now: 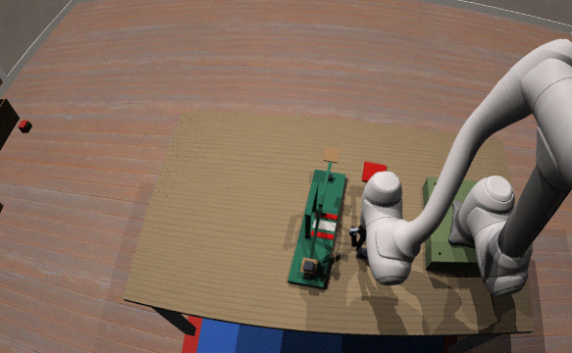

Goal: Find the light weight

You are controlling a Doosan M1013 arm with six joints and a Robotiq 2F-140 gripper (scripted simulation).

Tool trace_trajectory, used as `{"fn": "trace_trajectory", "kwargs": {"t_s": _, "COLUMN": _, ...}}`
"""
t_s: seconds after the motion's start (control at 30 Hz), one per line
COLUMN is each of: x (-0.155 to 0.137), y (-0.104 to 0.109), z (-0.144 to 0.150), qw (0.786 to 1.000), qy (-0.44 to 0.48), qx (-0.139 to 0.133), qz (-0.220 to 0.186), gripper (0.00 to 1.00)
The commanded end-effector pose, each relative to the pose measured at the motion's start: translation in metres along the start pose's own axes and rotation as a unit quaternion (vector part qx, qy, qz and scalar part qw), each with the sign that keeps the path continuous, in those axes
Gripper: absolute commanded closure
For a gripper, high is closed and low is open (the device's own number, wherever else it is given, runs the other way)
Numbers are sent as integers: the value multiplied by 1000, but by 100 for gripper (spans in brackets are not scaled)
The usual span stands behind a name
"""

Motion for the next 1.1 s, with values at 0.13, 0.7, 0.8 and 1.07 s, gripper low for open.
{"fn": "trace_trajectory", "kwargs": {"t_s": 0.13, "x": 1, "y": -1, "z": 0, "qw": 1000, "qy": 1, "qx": 1, "qz": -1, "gripper": 76}}
{"fn": "trace_trajectory", "kwargs": {"t_s": 0.7, "x": 1, "y": -1, "z": 0, "qw": 1000, "qy": 1, "qx": 1, "qz": -1, "gripper": 76}}
{"fn": "trace_trajectory", "kwargs": {"t_s": 0.8, "x": 1, "y": -1, "z": 0, "qw": 1000, "qy": 1, "qx": 1, "qz": -1, "gripper": 76}}
{"fn": "trace_trajectory", "kwargs": {"t_s": 1.07, "x": 1, "y": 8, "z": 0, "qw": 1000, "qy": 1, "qx": 1, "qz": -1, "gripper": 76}}
Point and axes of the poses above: the point where the finger pads meet when closed, its own y axis back along the fingers, its own z axis across the jaws, x = y × z, the point moved 5 cm from there along y, back along the fingers, and after that the axes turned 13 degrees about y, right-handed, at the moved point
